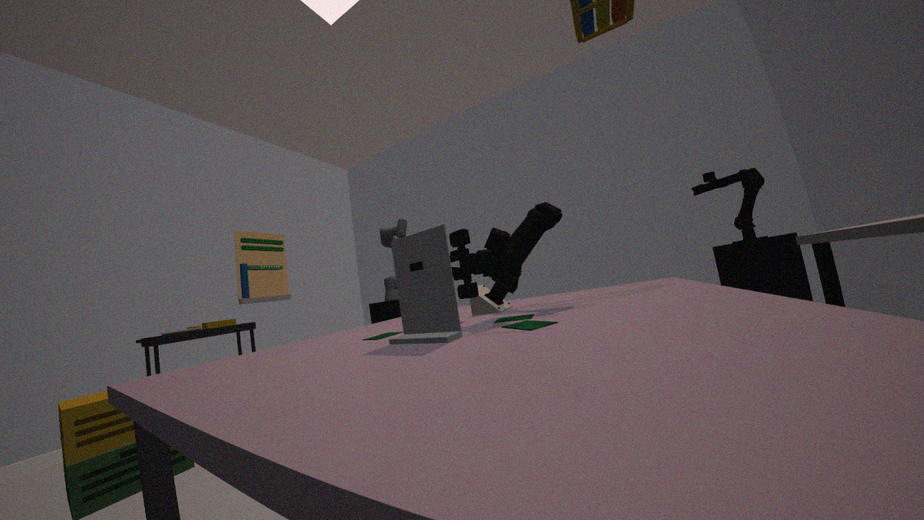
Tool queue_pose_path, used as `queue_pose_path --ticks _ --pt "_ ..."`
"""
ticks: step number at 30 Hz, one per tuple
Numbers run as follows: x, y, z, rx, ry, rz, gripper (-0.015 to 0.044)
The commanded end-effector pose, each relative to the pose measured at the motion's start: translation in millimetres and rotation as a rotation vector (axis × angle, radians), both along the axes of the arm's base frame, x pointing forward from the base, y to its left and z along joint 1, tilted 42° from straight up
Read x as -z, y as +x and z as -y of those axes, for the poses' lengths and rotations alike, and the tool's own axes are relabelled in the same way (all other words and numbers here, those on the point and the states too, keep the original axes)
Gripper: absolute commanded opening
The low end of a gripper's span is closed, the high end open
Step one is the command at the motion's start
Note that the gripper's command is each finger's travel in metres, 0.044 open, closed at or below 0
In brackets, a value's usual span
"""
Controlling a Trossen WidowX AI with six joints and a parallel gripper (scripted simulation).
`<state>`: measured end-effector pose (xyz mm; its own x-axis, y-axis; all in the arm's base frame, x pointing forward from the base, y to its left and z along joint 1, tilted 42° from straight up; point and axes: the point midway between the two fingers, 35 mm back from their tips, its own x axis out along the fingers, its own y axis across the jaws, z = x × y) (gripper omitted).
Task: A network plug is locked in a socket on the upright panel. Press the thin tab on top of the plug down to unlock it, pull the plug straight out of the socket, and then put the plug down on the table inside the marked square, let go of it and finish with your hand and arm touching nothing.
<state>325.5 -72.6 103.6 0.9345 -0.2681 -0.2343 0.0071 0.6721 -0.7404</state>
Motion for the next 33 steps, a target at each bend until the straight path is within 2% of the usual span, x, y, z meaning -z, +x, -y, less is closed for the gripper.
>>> queue_pose_path --ticks 1,33 --pt "0.5 -2.8 -0.6 -0.002 0.002 -0.002 0.0" --pt "-10.8 -12.7 9.8 0.0 0.001 -0.003 0.0"
